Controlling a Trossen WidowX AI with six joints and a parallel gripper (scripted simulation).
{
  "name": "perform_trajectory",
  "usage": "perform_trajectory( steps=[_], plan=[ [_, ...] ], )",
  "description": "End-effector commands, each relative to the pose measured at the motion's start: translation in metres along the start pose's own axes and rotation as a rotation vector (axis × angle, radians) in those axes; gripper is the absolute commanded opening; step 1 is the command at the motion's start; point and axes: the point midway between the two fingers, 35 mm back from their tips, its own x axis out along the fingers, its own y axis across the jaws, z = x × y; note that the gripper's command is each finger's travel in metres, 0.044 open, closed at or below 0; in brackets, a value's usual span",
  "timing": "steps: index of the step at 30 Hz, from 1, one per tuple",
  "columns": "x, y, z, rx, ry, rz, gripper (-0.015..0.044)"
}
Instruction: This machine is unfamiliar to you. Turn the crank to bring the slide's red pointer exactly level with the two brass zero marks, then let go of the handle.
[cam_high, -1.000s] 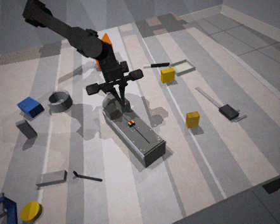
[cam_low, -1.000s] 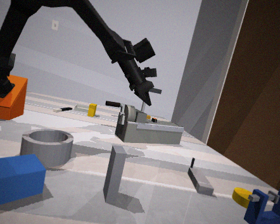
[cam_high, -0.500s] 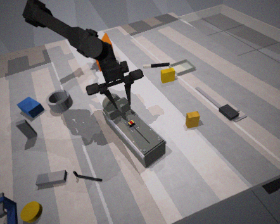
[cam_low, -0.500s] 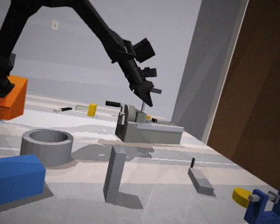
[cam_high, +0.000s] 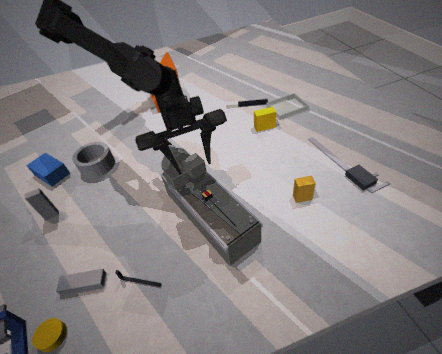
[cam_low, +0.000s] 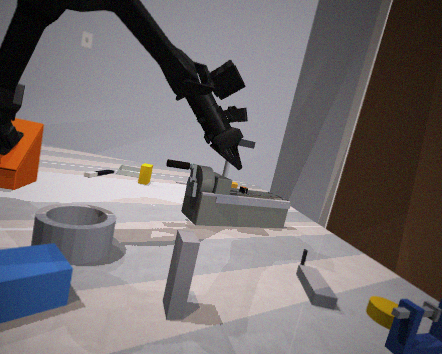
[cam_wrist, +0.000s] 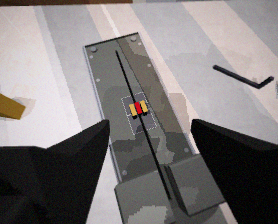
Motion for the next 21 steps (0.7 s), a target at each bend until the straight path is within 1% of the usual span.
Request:
perform_trajectory(
  steps=[1, 10, 21],
  plan=[
    [0.0000, 0.0000, 0.0000, 0.000, 0.000, 0.000, 0.0230],
    [0.0000, 0.0000, 0.0000, 0.000, 0.000, 0.000, 0.0000],
    [0.0000, 0.0001, 0.0000, 0.000, 0.000, 0.001, 0.0000]
  ],
)
